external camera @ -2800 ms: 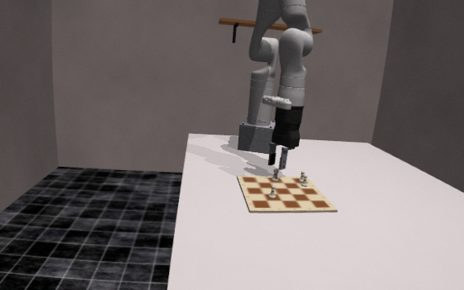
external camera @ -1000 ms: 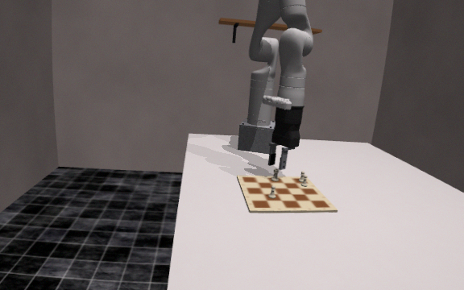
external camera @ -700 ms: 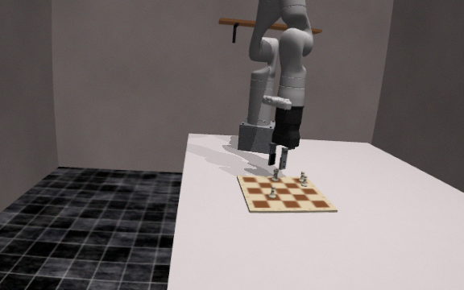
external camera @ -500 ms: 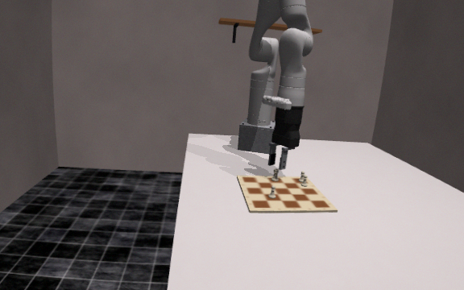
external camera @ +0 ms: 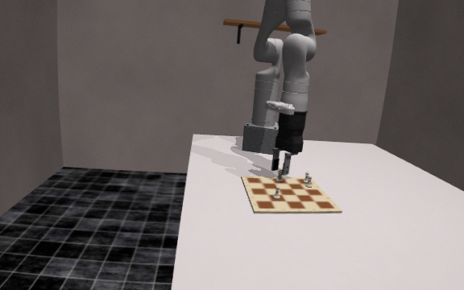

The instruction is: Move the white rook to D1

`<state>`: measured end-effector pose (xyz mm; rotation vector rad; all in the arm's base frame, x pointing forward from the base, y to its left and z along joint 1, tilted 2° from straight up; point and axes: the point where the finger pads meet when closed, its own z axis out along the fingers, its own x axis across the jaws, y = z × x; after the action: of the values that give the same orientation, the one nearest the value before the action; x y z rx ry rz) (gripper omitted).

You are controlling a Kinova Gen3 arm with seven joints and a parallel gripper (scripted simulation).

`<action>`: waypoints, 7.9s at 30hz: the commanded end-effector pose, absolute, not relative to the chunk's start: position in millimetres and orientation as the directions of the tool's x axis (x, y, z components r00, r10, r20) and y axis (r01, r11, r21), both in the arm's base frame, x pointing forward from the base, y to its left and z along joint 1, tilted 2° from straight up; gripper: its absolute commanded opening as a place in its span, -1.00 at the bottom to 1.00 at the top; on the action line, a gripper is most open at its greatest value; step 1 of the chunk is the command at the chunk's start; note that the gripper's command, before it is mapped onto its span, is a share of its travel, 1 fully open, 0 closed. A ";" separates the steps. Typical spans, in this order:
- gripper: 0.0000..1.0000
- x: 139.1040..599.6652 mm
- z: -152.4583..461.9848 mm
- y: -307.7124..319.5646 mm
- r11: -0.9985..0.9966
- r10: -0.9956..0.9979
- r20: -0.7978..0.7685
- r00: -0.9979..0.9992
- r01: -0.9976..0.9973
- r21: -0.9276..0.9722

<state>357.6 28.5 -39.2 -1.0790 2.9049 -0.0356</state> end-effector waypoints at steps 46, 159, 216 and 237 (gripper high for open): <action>0.45 355.0 -57.6 31.1 0.751 -0.660 -0.024 -0.751 -0.659 -0.032; -1.00 469.9 47.8 -23.5 0.986 -0.166 -0.038 -0.985 -0.165 -0.016; -1.00 480.5 -47.6 -28.4 0.991 -0.133 -0.038 -0.990 -0.133 -0.013; -1.00 480.5 -47.6 -28.4 0.991 -0.133 -0.038 -0.990 -0.133 -0.013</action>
<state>479.8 -28.4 -48.5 -0.2071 3.0981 -0.0166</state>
